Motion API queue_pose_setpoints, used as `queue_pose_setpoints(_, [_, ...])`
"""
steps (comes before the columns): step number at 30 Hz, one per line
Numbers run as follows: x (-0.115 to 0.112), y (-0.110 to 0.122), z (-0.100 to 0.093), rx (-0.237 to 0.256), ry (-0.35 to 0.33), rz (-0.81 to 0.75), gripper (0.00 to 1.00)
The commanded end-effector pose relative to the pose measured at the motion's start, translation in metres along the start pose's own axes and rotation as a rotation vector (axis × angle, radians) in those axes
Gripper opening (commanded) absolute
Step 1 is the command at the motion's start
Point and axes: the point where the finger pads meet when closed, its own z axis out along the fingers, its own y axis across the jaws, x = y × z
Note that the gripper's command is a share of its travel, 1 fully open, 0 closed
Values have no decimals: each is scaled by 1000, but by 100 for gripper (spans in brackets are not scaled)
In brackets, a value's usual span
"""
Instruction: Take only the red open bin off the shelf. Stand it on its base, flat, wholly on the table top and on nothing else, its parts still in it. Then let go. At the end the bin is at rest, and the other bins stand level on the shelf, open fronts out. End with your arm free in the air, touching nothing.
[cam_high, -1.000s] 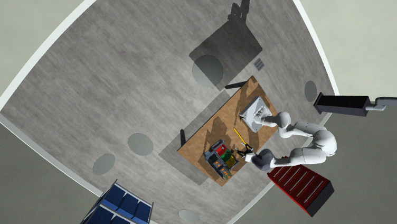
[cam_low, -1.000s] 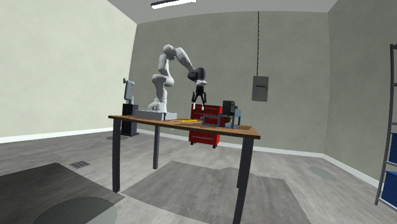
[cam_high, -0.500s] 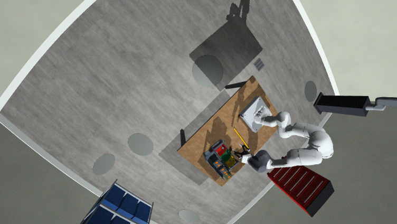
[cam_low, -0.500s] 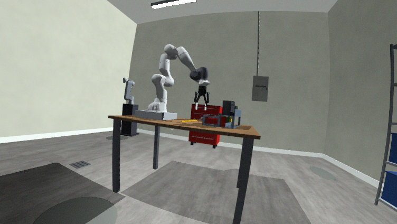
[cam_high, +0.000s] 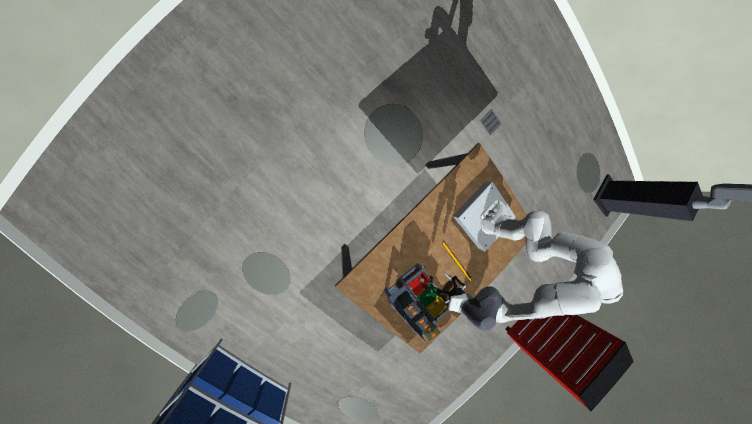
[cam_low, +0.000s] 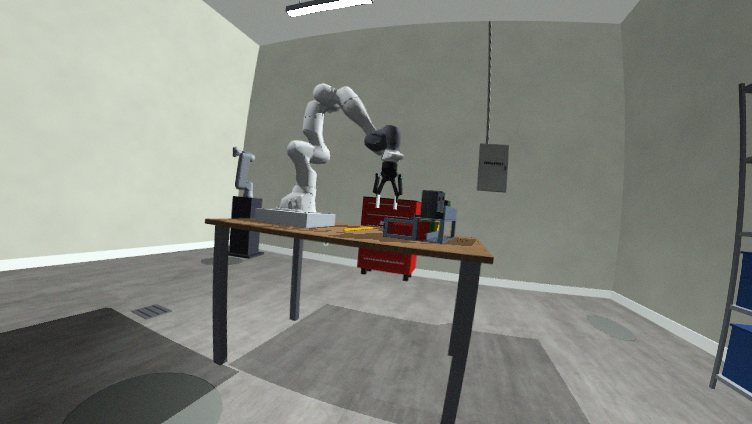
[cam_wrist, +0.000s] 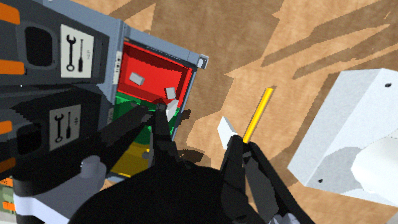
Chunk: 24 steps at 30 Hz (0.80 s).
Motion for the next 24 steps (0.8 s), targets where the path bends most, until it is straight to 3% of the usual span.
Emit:
queue_pose_setpoints(1, [5,-10,0,-1,0,1,57])
queue_pose_setpoints(5, [24,-49,2,-6,2,5,57])
queue_pose_setpoints(24, [25,-51,0,2,0,3,57])
